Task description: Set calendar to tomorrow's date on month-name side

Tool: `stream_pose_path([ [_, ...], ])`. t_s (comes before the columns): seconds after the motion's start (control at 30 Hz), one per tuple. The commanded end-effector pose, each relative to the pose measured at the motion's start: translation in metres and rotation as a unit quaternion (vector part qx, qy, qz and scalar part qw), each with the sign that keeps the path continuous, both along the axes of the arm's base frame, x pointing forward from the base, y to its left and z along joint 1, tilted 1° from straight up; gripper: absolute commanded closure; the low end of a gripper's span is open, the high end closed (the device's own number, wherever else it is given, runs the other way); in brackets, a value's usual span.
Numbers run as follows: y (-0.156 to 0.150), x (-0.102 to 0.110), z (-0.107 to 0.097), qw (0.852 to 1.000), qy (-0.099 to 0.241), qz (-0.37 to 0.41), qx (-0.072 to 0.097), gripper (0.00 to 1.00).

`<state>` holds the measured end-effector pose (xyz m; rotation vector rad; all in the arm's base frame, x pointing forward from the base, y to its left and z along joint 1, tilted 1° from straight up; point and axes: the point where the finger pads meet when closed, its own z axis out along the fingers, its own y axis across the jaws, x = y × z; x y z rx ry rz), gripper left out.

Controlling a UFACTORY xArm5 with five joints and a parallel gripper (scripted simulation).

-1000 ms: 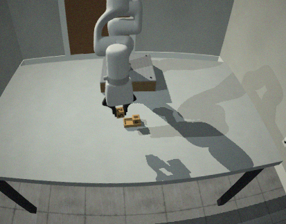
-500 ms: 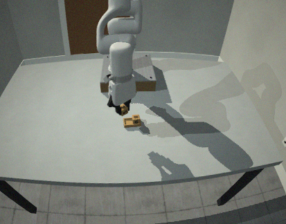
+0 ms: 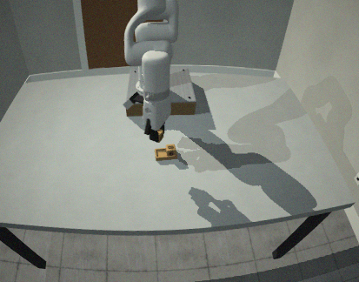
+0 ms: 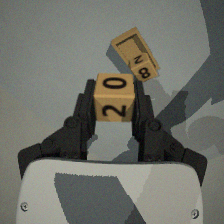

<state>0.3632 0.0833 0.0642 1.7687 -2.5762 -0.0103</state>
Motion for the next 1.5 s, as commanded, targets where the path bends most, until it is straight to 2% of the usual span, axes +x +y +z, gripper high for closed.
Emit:
stream_pose_path([
  [0.0, 0.003, -0.005, 0.001, 0.996, -0.002, 0.084, 0.002, 0.71],
  [0.13, 0.005, -0.009, 0.001, 0.99, -0.002, 0.138, 0.002, 0.71],
  [0.3, 0.008, -0.015, 0.001, 0.976, -0.001, 0.22, 0.004, 0.71],
  [0.37, 0.008, -0.015, 0.001, 0.976, -0.001, 0.22, 0.004, 0.71],
  [0.6, 0.01, -0.02, 0.001, 0.957, -0.001, 0.29, 0.005, 0.71],
  [1.47, 0.011, -0.021, -0.004, 0.954, 0.0, 0.299, 0.005, 0.71],
])
